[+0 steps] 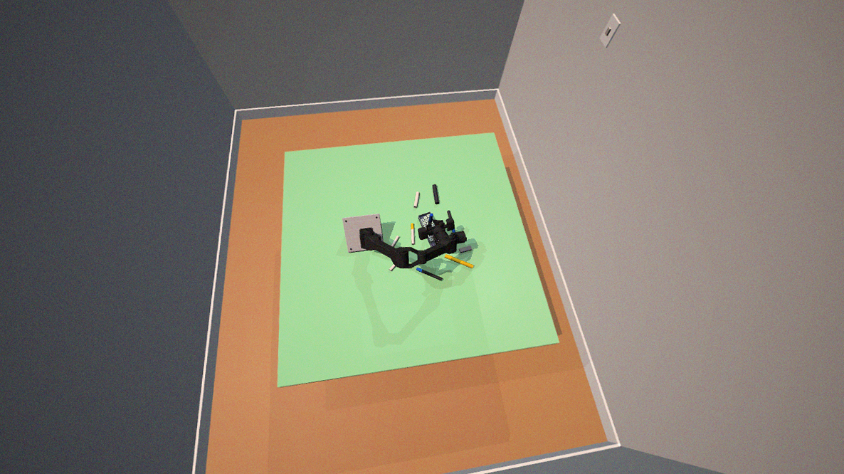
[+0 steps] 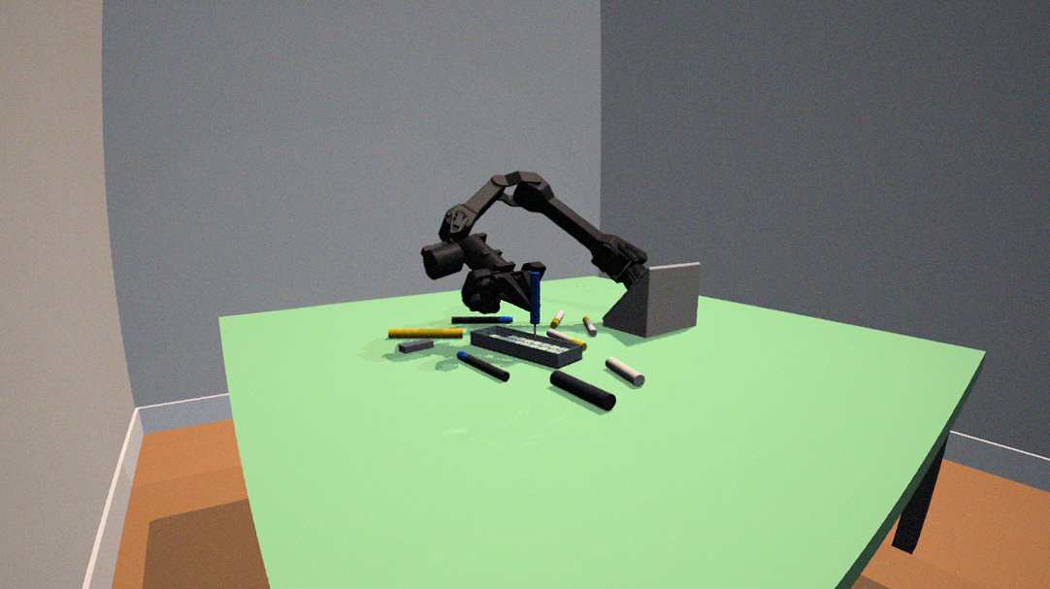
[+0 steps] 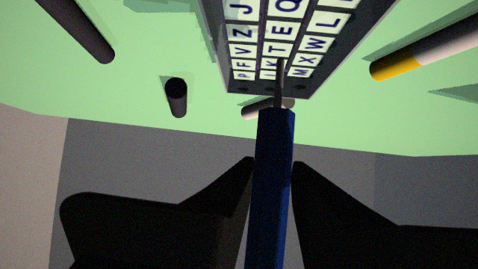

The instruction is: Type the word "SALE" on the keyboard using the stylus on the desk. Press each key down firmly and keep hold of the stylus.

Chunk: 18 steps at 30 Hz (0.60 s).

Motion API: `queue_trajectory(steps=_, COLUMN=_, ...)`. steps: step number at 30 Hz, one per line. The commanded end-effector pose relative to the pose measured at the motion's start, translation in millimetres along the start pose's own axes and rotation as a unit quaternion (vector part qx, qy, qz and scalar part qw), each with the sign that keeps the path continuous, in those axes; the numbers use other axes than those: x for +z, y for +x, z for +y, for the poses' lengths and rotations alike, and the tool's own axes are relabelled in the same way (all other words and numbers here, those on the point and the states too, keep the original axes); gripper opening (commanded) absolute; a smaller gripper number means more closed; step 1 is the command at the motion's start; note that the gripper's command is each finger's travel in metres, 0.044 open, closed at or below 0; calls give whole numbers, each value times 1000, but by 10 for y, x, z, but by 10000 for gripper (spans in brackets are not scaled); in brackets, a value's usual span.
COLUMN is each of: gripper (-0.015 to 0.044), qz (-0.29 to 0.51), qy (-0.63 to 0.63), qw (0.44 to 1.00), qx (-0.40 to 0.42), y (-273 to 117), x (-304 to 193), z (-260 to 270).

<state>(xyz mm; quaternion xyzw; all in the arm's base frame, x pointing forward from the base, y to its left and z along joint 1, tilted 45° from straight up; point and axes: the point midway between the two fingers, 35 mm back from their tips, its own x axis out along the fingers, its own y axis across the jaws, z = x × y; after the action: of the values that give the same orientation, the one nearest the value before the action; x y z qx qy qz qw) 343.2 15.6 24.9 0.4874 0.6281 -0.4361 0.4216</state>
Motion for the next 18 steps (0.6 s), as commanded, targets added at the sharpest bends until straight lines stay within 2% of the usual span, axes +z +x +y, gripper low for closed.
queue_trajectory(steps=1, gripper=81, qz=-2, qy=-3, qw=1000, qx=1, y=1, x=11, z=8)
queue_trajectory(steps=18, gripper=81, qz=-2, qy=-3, qw=1000, qx=1, y=9, x=43, z=11)
